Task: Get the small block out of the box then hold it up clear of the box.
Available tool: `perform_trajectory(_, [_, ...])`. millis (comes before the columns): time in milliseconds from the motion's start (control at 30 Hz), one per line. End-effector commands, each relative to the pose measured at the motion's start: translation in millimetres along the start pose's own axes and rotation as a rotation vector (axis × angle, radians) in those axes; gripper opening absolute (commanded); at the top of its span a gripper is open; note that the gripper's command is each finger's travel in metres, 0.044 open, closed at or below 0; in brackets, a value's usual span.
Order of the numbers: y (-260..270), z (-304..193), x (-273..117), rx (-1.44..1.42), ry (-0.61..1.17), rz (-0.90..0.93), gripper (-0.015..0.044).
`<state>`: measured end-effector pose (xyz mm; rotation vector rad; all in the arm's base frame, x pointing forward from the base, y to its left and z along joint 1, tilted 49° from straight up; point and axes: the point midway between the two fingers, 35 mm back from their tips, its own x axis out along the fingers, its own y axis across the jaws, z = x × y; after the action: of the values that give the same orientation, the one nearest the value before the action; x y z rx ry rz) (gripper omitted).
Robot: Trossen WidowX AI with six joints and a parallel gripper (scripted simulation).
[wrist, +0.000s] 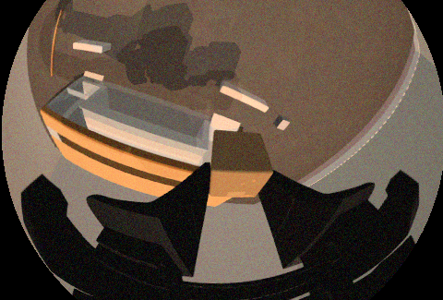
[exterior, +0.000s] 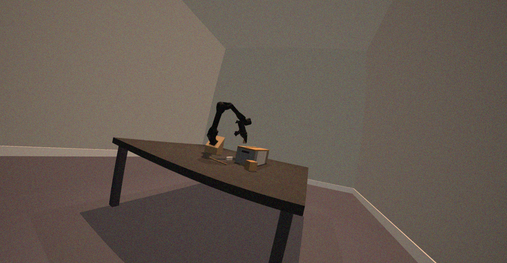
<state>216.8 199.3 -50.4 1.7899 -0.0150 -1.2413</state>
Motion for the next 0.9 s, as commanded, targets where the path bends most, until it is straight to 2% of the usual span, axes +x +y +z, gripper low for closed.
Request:
perform_trajectory(0, [4,5,-13,-0.057,0.016,-0.027,0.0])
perform_trajectory(167, [10,13,-26,-0.124,0.032,-0.054,0.0])
perform_trajectory(867, [10,13,-26,-0.126,0.033,-0.055,0.0])
